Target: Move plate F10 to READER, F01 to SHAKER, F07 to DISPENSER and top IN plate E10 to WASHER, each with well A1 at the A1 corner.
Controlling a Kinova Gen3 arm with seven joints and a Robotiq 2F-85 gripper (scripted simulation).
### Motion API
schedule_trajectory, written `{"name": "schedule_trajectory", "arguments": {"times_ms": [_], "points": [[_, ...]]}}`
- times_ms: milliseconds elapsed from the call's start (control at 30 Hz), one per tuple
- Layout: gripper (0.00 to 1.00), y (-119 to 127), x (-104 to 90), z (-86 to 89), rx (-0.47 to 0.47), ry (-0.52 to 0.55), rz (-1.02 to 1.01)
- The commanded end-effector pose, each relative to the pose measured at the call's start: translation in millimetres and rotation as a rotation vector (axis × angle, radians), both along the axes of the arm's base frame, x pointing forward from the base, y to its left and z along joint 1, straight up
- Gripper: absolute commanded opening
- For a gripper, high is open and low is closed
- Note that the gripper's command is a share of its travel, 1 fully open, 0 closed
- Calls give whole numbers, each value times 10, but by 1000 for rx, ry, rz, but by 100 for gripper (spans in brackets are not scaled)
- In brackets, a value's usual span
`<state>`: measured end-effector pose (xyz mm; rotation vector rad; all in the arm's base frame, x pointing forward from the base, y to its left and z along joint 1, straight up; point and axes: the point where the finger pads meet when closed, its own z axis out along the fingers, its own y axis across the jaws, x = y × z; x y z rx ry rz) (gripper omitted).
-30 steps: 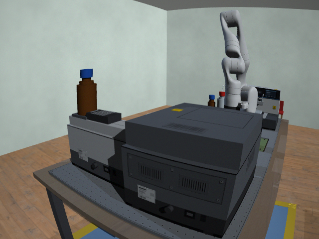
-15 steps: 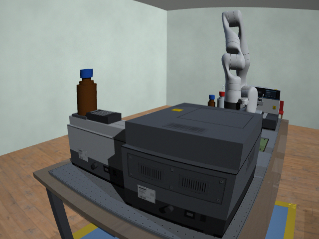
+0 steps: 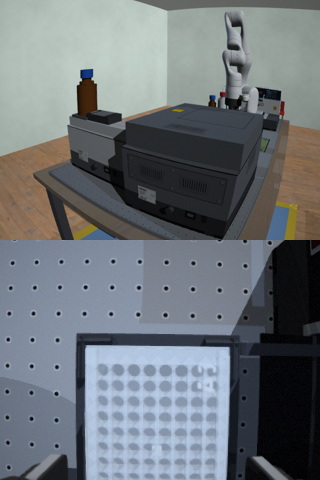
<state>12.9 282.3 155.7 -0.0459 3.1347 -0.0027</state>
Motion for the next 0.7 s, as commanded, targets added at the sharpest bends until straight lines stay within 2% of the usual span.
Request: {"name": "schedule_trajectory", "arguments": {"times_ms": [0, 667], "points": [[100, 4, 0, 51, 1, 0, 0], [100, 4, -1, 265, 1, 0, 0]]}}
